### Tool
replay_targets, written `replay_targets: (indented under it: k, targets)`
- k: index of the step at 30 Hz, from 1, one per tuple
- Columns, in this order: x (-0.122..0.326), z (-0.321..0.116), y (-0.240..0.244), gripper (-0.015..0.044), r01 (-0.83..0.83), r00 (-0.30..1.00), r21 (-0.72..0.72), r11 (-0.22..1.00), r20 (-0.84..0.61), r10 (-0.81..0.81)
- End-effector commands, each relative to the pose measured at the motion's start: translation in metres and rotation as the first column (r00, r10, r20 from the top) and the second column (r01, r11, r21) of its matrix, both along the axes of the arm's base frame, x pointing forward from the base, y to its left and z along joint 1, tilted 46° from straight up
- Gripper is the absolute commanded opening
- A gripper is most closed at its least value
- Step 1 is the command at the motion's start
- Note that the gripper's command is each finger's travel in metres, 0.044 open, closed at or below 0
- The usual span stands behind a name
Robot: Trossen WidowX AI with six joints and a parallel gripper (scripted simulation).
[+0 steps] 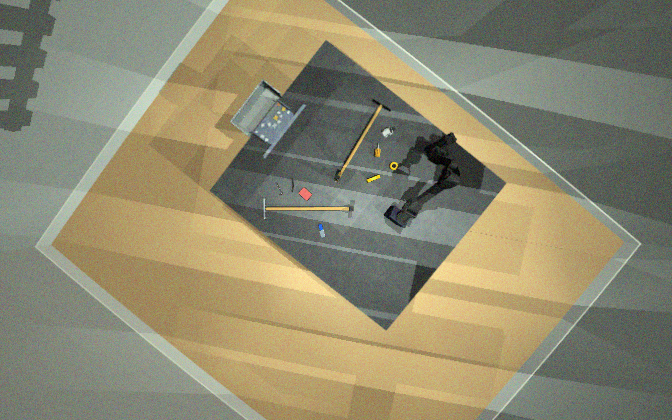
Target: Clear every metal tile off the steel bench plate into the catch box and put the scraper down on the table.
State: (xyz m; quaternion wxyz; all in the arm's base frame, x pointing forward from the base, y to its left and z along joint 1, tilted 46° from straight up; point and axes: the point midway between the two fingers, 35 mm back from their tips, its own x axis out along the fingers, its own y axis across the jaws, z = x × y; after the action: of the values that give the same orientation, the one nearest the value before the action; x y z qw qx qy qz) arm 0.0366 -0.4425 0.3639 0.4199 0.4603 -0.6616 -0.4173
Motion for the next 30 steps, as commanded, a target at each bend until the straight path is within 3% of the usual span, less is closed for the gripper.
replay_targets:
  k: [1, 30]
  targets:
    - [-0.022, 0.005, -0.001, 0.0440, 0.035, 0.998, -0.032, 0.999, 0.045, -0.033]
    - [-0.164, 0.033, 0.020, 0.0440, 0.292, 0.927, -0.220, 0.931, 0.305, -0.219]
